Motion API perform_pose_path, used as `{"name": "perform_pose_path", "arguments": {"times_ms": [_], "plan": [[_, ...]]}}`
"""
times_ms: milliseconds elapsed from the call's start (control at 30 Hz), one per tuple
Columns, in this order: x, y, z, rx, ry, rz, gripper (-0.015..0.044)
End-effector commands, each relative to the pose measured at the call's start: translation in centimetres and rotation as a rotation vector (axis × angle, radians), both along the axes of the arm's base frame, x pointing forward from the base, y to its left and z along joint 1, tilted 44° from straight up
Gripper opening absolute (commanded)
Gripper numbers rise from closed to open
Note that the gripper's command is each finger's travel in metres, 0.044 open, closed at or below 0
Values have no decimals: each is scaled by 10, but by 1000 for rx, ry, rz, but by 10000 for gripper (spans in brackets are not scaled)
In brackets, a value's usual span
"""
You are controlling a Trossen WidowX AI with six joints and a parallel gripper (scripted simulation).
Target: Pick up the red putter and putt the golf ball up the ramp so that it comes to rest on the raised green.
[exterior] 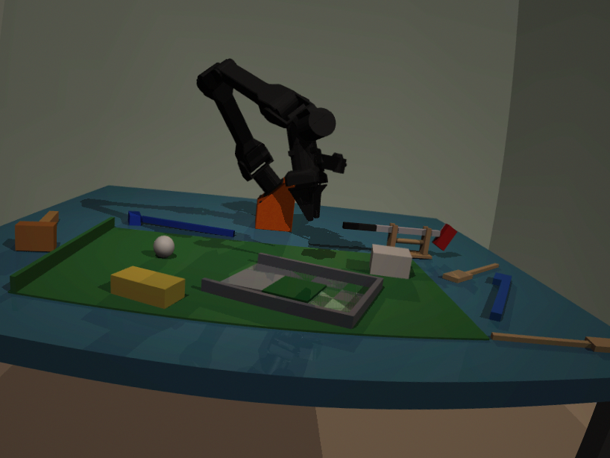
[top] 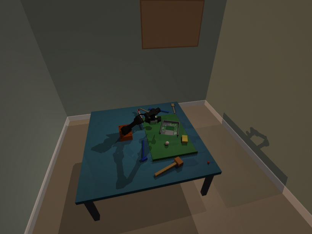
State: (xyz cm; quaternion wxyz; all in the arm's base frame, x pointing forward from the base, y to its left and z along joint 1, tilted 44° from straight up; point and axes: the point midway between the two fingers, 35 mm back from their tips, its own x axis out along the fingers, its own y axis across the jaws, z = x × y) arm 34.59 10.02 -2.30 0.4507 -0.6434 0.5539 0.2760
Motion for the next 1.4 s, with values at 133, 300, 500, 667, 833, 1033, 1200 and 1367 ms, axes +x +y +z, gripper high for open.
{"name": "perform_pose_path", "arguments": {"times_ms": [133,300,500,667,833,1033,1200,1367], "plan": [[-87,73,-66,-12,226,131,440],[-119,87,-83,-36,291,165,440],[-117,77,-92,-37,290,165,440],[-116,70,-99,-37,290,165,440],[-115,63,-106,-38,290,165,440],[-114,53,-116,-38,290,165,440],[-114,52,-117,-38,290,165,440],[-113,48,-122,-39,290,165,440]]}}
